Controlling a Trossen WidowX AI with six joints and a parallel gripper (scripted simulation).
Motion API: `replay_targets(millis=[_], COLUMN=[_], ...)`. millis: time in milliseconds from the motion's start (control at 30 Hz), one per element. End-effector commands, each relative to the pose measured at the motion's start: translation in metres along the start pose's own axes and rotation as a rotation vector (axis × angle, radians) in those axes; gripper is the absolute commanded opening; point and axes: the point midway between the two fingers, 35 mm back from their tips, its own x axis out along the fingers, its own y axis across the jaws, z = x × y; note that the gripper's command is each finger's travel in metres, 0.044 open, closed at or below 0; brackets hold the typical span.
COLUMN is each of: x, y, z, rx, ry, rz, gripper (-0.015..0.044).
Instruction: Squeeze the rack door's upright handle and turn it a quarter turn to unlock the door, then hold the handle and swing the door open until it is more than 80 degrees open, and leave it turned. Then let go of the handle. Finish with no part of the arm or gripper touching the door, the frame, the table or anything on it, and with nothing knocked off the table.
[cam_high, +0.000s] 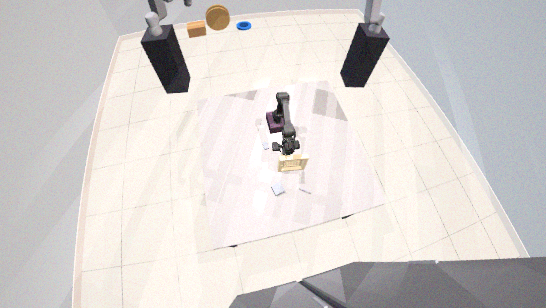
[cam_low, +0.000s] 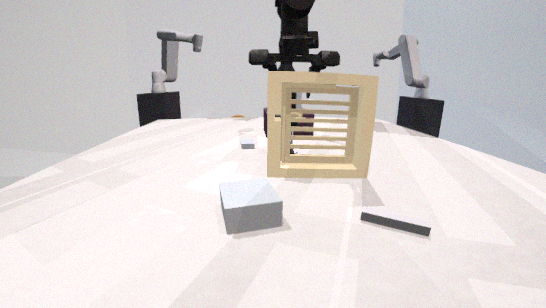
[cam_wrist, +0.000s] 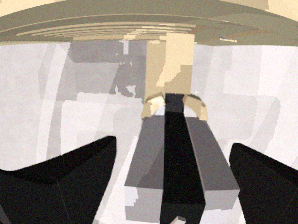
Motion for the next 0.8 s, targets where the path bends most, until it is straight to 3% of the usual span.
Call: replay_targets(millis=[0,233,767], x=[0.0052,0.0052,0.0052], y=[-0.0006,-0.0006,-0.0006], z=[-0.0008,-0.0008,-0.0008], rx=[-0.002,-0.002,-0.002], ry=[0.001,0.001,0.001], rz=[-0.004,-0.004,-0.004], gripper=[0.0296,0.0112,0.0024])
